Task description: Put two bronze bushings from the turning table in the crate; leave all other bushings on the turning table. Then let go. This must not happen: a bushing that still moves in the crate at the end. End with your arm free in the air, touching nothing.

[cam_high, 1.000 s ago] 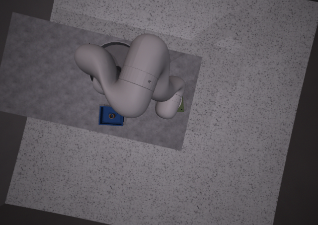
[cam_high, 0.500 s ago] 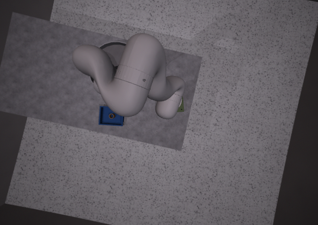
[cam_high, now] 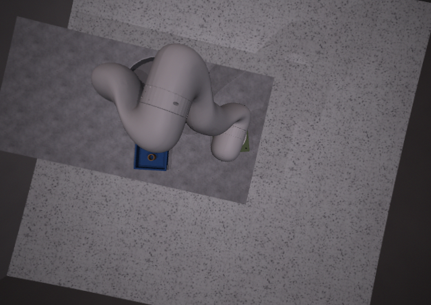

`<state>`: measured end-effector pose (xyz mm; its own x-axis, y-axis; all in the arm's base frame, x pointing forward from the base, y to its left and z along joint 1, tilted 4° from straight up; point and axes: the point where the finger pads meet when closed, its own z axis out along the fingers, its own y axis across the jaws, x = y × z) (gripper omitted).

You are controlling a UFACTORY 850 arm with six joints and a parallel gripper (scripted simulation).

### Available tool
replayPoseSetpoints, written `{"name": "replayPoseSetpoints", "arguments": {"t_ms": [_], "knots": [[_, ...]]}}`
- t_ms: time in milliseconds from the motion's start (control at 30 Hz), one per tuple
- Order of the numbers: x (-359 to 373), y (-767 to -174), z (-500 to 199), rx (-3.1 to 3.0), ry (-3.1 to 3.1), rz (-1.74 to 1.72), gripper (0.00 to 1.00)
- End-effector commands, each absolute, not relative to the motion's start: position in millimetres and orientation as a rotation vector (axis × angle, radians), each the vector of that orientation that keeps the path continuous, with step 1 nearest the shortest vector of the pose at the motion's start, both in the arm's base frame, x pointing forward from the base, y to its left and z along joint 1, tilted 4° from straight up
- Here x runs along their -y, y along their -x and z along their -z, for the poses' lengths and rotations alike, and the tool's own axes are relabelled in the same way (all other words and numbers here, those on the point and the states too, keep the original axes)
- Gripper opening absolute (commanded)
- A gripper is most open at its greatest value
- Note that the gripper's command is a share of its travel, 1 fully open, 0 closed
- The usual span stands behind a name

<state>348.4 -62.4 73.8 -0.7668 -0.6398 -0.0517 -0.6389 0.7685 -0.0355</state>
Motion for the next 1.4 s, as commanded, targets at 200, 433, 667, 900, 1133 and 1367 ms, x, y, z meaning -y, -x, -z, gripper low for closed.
{"name": "replayPoseSetpoints", "arguments": {"t_ms": [200,433,667,900,1133,1367], "knots": [[62.5,-349.0,-72.6,-2.887,1.046,0.015,0.62],[62.5,-349.0,-72.6,-2.887,1.046,0.015,0.62],[62.5,-349.0,-72.6,-2.887,1.046,0.015,0.62],[62.5,-349.0,-72.6,-2.887,1.046,0.015,0.62],[62.5,-349.0,-72.6,-2.887,1.046,0.015,0.00],[62.5,-349.0,-72.6,-2.887,1.046,0.015,0.00]]}}
